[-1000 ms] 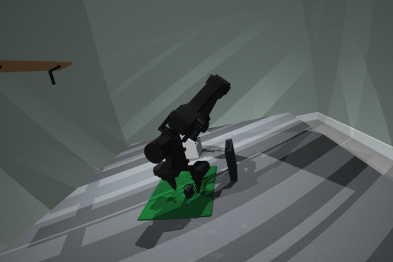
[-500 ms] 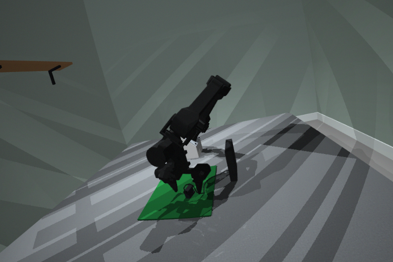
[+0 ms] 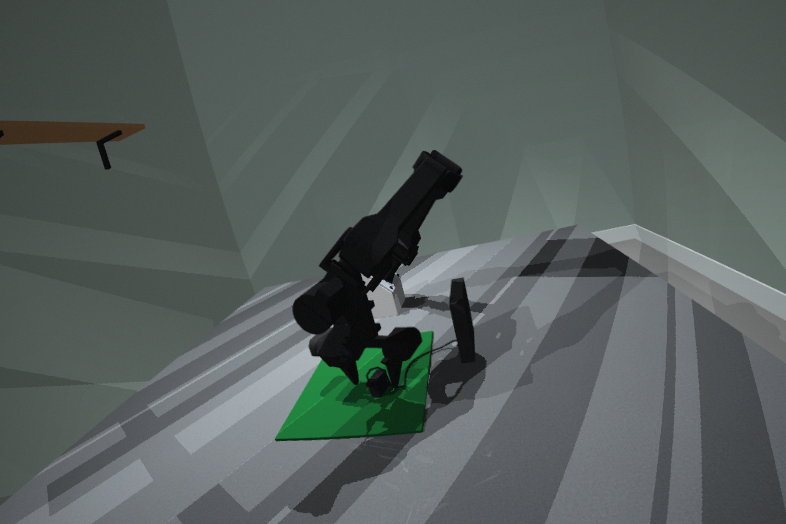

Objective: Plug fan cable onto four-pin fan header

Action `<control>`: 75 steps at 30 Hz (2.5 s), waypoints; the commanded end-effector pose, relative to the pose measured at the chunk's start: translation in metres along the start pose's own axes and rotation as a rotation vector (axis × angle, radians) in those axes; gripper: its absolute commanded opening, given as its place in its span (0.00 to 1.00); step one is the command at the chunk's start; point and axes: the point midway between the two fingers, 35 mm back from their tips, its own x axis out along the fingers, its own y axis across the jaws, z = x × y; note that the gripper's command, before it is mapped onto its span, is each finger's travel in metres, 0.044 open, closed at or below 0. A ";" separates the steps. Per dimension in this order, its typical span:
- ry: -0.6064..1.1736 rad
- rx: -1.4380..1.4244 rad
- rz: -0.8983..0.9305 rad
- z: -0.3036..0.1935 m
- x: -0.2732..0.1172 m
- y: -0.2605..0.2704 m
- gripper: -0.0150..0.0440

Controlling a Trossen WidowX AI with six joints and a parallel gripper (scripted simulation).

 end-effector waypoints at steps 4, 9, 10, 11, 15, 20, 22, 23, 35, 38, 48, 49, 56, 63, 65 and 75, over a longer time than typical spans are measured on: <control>0.000 0.000 0.000 0.000 0.000 0.000 0.80; 0.000 0.000 0.000 0.000 0.000 0.000 0.74; 0.000 0.000 0.000 0.000 0.000 0.000 0.73; 0.000 0.000 0.000 0.000 0.000 0.000 0.72; 0.000 0.000 0.000 0.000 0.000 0.000 0.67; 0.000 0.000 0.000 0.000 0.000 0.000 0.62; 0.000 0.000 0.000 0.000 0.000 0.000 0.59; 0.000 0.000 0.000 0.000 0.000 0.000 0.58; 0.000 0.000 0.000 0.000 0.000 0.000 0.45; 0.000 0.000 0.000 0.000 0.000 0.000 0.41; 0.000 0.000 -0.001 0.001 -0.005 0.000 0.25; 0.000 0.001 -0.001 0.001 -0.008 0.000 0.25; 0.000 0.002 -0.004 0.003 -0.029 -0.001 0.25; 0.001 0.004 -0.006 0.004 -0.052 -0.001 0.25; 0.002 0.005 -0.006 0.003 -0.058 -0.002 0.25; 0.005 0.007 -0.003 0.000 -0.090 -0.001 0.25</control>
